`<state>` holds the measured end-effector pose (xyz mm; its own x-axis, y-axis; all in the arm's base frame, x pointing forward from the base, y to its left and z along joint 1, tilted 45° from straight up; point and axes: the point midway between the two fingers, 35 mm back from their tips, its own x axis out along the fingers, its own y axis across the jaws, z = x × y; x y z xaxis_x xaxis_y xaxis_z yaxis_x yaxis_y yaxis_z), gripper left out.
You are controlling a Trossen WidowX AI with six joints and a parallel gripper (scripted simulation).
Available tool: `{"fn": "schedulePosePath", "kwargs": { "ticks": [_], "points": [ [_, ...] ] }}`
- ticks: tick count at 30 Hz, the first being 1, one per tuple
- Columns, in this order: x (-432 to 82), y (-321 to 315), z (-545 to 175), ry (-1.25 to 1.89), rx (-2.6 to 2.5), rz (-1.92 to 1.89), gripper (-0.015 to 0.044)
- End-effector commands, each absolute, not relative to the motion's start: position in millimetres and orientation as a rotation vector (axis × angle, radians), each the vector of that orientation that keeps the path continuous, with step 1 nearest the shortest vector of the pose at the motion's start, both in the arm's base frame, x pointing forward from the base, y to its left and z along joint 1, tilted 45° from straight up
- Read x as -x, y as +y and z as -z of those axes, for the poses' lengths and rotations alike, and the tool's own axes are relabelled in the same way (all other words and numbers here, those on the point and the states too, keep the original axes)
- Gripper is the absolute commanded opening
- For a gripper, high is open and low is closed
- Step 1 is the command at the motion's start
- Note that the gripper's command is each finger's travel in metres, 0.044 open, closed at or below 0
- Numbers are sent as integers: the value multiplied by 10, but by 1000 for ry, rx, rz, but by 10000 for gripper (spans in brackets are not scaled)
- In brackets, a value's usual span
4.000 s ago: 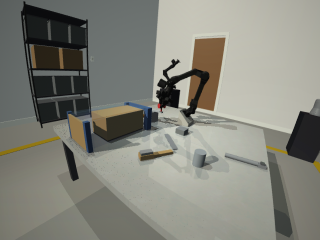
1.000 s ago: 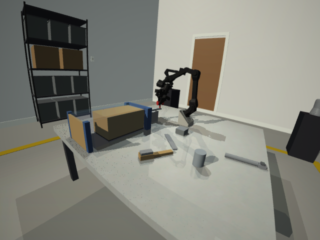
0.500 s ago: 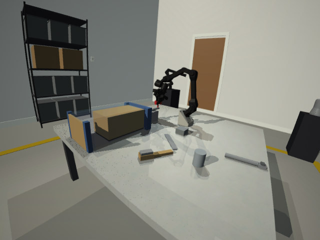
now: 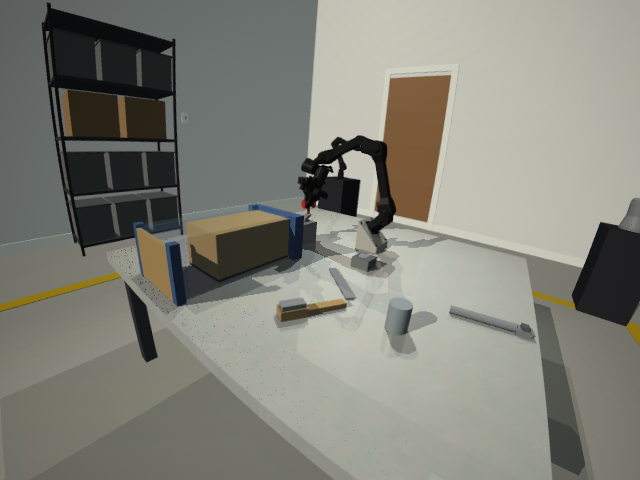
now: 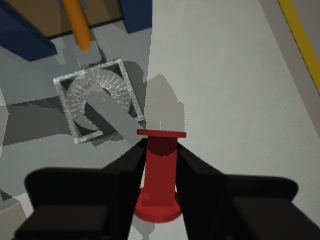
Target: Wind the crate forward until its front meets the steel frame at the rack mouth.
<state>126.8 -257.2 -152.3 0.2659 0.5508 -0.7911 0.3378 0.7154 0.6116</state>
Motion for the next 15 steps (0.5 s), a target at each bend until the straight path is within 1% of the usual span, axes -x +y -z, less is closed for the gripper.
{"fn": "schedulePosePath", "kwargs": {
  "ticks": [1, 15],
  "points": [
    [-1346, -2645, 1597, 1328, -805, -160, 0],
    [-1498, -2740, 1706, 1326, -803, -160, 0]
  ]
}}
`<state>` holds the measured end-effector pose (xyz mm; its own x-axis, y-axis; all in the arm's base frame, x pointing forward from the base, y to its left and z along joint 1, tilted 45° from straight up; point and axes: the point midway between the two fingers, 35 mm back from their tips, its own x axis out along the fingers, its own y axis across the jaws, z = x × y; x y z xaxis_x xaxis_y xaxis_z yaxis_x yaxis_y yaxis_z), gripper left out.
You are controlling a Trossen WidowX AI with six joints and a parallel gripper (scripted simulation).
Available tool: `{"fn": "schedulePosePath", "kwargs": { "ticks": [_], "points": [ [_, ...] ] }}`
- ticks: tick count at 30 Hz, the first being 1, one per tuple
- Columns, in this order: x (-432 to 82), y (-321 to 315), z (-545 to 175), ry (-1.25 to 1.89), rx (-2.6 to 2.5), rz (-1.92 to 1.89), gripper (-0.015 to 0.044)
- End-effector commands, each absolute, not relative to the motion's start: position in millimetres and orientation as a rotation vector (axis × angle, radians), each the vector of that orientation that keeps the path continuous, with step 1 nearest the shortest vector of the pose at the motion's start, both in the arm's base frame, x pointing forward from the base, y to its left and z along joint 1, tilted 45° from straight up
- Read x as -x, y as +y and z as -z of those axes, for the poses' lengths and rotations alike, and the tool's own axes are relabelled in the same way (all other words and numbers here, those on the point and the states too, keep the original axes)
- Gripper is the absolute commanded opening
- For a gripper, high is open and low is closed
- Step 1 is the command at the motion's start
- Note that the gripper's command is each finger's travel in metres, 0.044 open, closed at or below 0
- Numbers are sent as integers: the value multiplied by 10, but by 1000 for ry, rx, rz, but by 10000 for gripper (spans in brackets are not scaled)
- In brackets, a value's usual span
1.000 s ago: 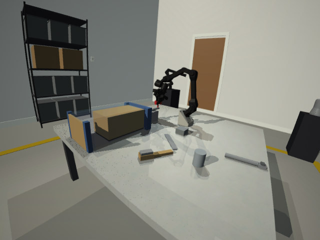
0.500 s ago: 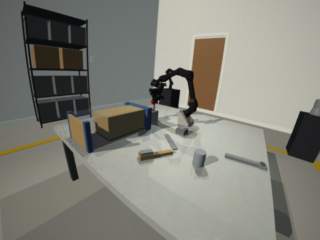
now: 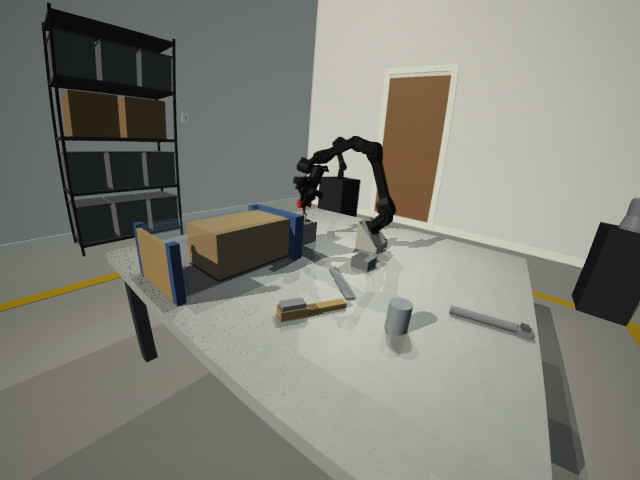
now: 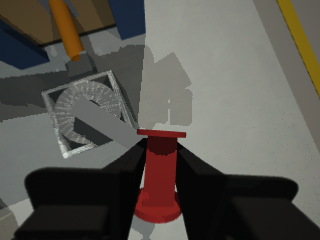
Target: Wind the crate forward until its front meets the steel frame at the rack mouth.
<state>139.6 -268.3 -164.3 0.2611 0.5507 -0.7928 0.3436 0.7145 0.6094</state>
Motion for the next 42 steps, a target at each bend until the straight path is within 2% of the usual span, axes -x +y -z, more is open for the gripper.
{"fn": "schedulePosePath", "kwargs": {
  "ticks": [1, 42],
  "points": [
    [-1507, -2744, 1711, 1326, -803, -160, 0],
    [-2088, -2843, 1893, 1321, -802, -161, 0]
  ]
}}
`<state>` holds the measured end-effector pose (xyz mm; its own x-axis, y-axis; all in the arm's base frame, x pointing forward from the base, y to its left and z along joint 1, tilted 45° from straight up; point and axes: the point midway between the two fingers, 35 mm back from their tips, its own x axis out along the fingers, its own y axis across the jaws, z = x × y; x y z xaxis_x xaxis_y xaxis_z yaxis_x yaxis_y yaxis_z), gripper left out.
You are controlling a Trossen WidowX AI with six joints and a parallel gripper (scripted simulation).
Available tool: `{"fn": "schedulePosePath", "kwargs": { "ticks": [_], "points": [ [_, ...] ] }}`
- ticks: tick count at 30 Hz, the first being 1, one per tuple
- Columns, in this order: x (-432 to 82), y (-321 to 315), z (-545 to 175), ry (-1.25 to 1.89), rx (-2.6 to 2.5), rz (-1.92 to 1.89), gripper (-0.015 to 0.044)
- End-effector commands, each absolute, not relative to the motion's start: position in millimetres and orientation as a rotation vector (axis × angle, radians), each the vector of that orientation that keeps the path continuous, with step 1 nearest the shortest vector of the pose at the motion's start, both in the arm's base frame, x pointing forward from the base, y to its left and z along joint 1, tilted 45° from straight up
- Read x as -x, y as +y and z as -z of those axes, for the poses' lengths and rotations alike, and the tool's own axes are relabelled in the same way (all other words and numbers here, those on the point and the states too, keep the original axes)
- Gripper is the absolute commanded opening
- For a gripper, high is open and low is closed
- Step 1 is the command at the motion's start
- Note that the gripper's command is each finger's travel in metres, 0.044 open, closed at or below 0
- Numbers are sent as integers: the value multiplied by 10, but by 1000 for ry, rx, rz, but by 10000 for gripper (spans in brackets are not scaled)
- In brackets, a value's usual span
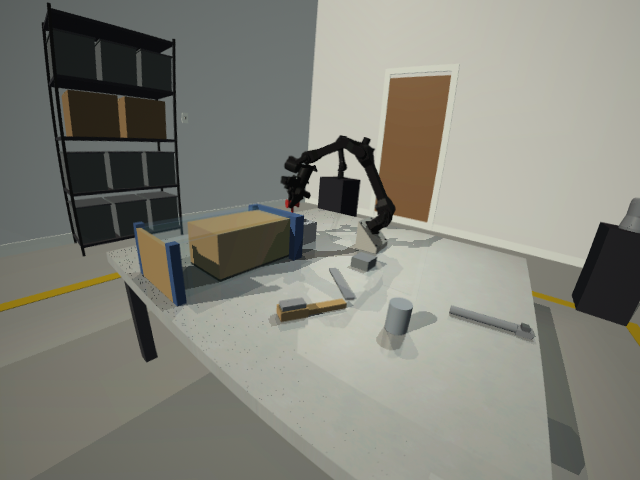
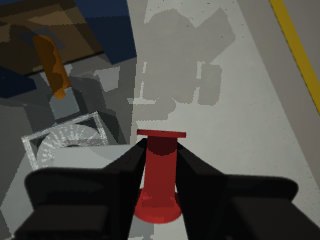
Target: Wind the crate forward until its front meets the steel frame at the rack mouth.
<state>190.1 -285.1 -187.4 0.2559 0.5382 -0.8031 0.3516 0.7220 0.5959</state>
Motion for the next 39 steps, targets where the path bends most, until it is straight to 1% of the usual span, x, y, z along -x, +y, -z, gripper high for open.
{"fn": "schedulePosePath", "kwargs": {
  "ticks": [1, 39],
  "points": [
    [-2100, -2843, 1895, 1321, -802, -162, 0],
    [-2650, -2680, 1843, 1317, -803, -165, 0]
  ]
}}
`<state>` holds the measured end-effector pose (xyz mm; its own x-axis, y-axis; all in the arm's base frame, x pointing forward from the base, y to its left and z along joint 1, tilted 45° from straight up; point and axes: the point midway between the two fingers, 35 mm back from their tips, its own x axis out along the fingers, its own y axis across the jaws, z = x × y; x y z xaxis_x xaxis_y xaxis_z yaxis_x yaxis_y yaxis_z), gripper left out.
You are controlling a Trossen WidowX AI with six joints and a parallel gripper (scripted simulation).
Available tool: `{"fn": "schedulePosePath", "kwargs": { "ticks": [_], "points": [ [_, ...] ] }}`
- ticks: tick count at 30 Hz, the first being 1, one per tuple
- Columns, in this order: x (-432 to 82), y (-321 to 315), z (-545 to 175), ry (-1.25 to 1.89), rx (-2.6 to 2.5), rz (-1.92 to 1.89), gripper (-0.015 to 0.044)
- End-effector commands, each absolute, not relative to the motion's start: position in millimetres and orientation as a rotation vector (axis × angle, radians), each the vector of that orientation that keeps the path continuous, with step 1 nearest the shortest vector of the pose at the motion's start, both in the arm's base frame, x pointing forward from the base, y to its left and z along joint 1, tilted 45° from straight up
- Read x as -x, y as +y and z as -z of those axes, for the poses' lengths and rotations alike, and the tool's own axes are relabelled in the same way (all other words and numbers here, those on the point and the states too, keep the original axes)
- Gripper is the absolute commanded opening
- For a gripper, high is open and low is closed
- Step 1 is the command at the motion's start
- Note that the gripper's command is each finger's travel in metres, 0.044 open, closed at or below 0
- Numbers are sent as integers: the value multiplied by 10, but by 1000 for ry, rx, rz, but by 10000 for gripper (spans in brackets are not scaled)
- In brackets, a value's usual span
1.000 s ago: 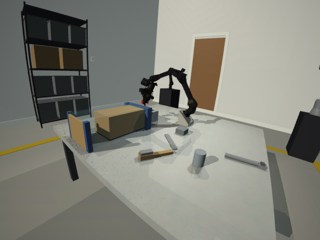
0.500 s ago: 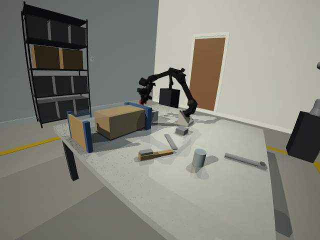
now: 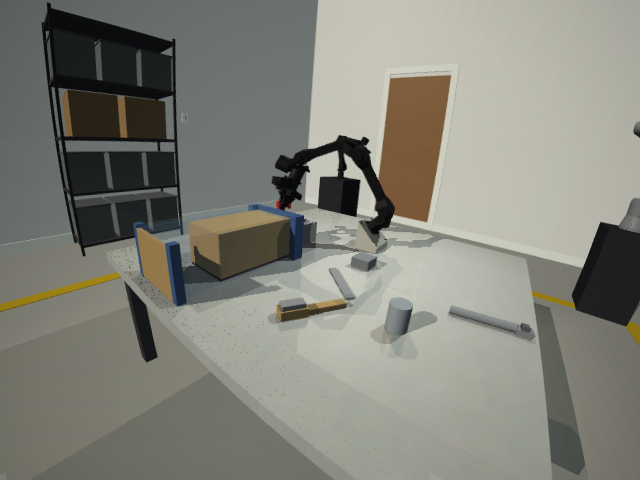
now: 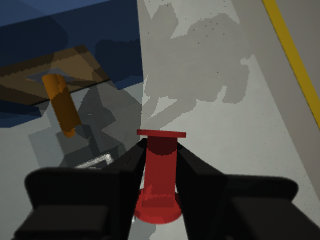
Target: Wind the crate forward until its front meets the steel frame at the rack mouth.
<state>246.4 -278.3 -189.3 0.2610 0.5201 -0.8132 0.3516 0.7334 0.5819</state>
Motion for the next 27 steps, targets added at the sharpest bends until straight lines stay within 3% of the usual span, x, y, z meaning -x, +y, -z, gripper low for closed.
{"fn": "schedulePosePath", "kwargs": {
  "ticks": [1, 23, 27],
  "points": [
    [-2665, -2672, 1838, 1317, -803, -165, 0],
    [-2789, -2616, 1796, 1331, -788, -139, 0],
    [-2789, -2617, 1795, 1331, -787, -139, 105]
  ]
}}
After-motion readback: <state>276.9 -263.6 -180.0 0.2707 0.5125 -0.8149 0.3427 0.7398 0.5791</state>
